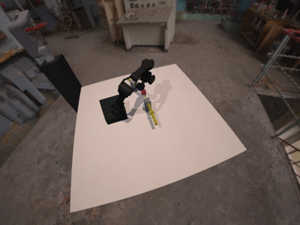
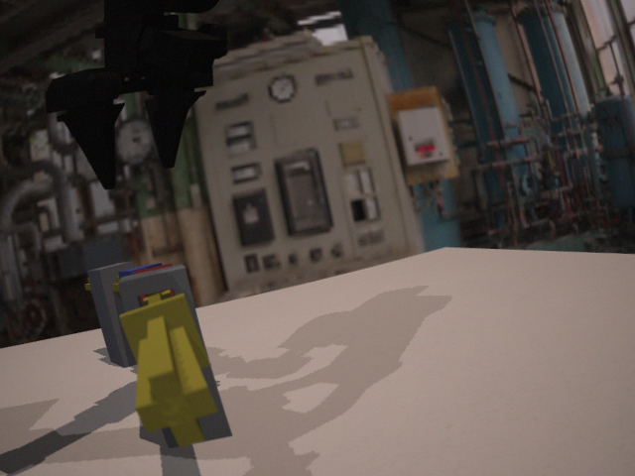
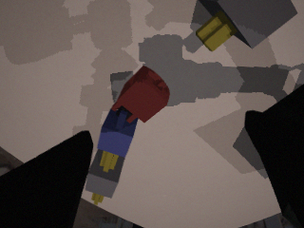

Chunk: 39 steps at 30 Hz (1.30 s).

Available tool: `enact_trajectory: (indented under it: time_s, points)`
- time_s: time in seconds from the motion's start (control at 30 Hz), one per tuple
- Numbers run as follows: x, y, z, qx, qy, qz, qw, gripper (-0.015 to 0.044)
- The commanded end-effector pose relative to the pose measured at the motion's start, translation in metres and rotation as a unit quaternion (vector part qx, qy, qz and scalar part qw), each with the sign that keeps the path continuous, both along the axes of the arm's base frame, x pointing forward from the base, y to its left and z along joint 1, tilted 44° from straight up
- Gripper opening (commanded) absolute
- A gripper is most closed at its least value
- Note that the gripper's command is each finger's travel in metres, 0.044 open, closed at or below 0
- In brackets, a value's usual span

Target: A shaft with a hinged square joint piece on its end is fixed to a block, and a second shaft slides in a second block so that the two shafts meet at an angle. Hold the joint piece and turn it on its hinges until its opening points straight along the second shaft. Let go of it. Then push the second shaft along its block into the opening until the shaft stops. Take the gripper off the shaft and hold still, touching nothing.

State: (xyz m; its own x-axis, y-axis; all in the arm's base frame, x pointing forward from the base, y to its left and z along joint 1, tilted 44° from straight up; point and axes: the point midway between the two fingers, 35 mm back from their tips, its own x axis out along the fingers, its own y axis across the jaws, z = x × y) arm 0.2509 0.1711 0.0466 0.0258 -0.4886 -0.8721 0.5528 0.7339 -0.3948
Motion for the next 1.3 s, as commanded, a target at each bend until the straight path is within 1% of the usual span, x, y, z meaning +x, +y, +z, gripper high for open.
enact_trajectory:
  time_s: [0.0,0.37,0.73,1.13,1.27]
  points:
    - [0.000,-0.011,0.001,0.026,-0.030,-0.067,0.997,0.0440]
    - [0.001,-0.036,0.006,0.088,-0.101,-0.226,0.965,0.0440]
    - [0.001,-0.059,0.009,0.145,-0.162,-0.377,0.900,0.0440]
    - [0.001,-0.061,0.009,0.148,-0.166,-0.383,0.897,0.0440]
    - [0.006,-0.071,0.018,0.137,-0.161,-0.335,0.918,0.0440]
